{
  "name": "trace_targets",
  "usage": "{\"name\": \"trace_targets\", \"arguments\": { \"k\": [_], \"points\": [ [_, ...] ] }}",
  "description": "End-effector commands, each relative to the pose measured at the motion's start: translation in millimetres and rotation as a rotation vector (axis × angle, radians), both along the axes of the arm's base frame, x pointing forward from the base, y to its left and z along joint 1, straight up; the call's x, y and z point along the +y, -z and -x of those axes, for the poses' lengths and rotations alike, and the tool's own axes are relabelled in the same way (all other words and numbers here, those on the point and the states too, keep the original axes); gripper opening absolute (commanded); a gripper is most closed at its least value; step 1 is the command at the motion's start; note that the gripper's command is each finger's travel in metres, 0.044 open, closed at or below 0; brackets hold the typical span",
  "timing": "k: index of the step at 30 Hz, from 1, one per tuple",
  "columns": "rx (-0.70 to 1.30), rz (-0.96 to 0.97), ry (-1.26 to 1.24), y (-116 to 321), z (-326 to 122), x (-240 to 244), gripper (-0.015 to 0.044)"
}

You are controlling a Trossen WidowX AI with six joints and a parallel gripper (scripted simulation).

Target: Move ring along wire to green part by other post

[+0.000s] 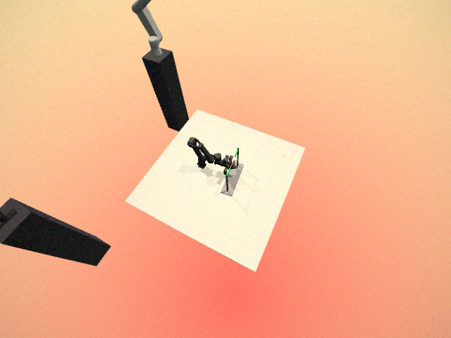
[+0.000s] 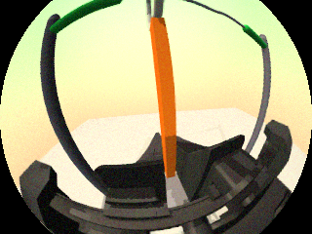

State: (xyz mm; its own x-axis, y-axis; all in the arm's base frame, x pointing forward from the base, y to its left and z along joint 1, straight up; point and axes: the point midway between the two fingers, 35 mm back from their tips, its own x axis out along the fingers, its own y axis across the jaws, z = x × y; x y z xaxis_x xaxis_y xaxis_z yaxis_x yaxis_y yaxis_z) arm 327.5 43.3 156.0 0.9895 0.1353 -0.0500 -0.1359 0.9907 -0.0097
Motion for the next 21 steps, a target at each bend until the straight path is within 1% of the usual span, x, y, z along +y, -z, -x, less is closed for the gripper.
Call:
{"name": "trace_targets", "arguments": {
  "k": [1,21],
  "points": [
    [0.015,-0.005,0.003,-4,4,6,-0.0150],
    [0.020,-0.011,0.006,-4,7,27,-0.0150]
  ]
}}
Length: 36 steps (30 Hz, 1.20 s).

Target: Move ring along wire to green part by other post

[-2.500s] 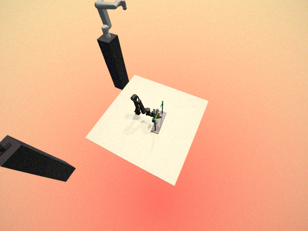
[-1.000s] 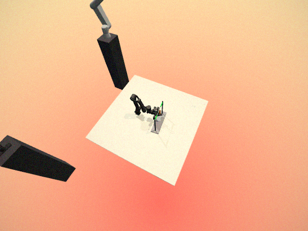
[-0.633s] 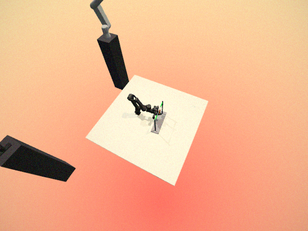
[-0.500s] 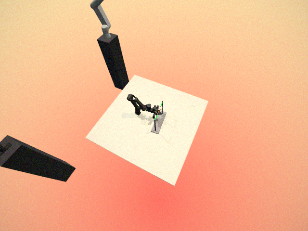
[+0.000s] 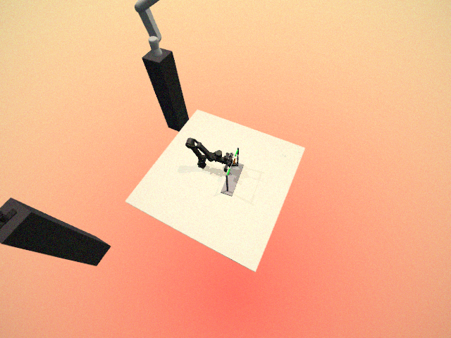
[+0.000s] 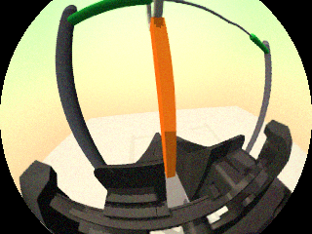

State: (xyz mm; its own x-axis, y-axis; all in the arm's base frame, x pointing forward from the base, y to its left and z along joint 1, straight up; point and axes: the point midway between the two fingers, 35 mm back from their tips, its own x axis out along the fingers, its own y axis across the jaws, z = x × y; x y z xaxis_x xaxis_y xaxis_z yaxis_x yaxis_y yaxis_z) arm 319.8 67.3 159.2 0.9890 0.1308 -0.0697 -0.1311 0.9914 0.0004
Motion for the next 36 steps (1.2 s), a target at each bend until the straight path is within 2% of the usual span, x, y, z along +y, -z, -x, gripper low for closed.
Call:
{"name": "trace_targets", "arguments": {
  "k": [1,12,23,36],
  "points": [
    [-0.001,-0.004,0.001,-1,0,4,-0.0150],
    [0.008,-0.004,0.000,-1,2,12,-0.0150],
    [0.122,0.007,-0.001,-3,16,18,-0.0150],
    [0.161,0.012,-0.001,12,22,19,-0.0150]
  ]
}}
